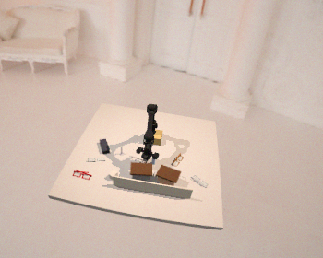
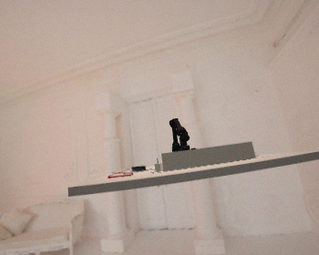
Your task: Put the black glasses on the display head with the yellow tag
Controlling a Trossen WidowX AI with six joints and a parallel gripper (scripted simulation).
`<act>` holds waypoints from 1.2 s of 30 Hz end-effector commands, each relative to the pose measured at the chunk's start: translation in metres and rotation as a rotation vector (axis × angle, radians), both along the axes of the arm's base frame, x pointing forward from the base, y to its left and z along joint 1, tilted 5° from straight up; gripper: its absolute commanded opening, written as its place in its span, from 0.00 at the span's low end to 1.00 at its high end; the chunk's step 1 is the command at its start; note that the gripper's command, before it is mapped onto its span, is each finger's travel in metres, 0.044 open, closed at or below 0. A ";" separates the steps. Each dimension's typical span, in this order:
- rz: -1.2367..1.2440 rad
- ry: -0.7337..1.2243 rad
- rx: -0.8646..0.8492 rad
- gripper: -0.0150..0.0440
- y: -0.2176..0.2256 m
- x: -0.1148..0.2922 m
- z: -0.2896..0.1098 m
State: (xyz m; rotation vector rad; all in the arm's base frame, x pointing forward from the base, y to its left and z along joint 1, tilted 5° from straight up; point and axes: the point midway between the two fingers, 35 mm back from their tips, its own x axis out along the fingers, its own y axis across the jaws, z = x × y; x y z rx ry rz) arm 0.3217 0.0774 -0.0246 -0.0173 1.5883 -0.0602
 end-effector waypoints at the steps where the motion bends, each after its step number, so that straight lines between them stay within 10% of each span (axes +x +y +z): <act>1: 0.005 0.014 -0.005 0.25 -0.001 -0.003 -0.005; 32: 0.005 0.014 -0.005 0.25 -0.001 -0.003 -0.005; 36: 0.000 0.000 0.000 0.43 0.000 0.000 0.000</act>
